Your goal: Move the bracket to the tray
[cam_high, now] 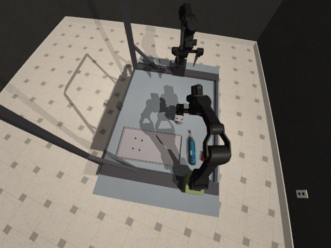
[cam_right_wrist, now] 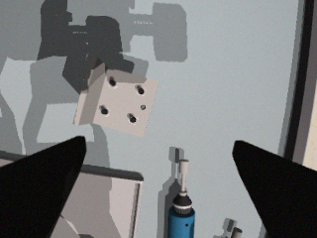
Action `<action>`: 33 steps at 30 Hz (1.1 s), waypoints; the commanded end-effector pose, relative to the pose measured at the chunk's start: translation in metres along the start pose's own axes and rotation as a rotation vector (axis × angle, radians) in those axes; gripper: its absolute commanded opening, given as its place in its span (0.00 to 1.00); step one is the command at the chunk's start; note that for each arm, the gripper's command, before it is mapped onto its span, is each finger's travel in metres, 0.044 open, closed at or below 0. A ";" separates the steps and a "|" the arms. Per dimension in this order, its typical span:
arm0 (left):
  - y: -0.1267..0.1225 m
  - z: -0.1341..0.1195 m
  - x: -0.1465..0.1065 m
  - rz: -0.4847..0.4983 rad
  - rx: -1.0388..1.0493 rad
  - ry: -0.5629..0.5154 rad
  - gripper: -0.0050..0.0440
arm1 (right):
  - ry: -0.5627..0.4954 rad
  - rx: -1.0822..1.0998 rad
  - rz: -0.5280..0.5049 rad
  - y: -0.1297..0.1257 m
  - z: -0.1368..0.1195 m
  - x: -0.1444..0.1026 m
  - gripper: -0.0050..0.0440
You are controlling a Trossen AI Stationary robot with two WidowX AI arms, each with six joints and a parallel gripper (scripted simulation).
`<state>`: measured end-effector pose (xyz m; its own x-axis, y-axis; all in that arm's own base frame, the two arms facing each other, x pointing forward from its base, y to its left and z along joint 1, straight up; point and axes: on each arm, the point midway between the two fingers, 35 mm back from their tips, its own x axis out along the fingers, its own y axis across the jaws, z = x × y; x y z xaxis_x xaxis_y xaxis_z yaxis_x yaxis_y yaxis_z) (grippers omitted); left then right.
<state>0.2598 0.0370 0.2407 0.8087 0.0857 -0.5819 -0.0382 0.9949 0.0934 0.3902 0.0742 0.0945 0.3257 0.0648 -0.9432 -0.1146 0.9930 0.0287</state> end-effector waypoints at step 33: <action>-0.004 0.011 -0.026 0.046 -0.144 -0.073 1.00 | 0.126 0.027 0.013 0.053 0.032 0.038 0.37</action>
<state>0.2459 0.0297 0.2591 0.8376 0.1311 -0.5303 -0.1549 0.9879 -0.0004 0.4154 0.1209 0.0645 0.2385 0.0737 -0.9683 -0.1508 0.9878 0.0380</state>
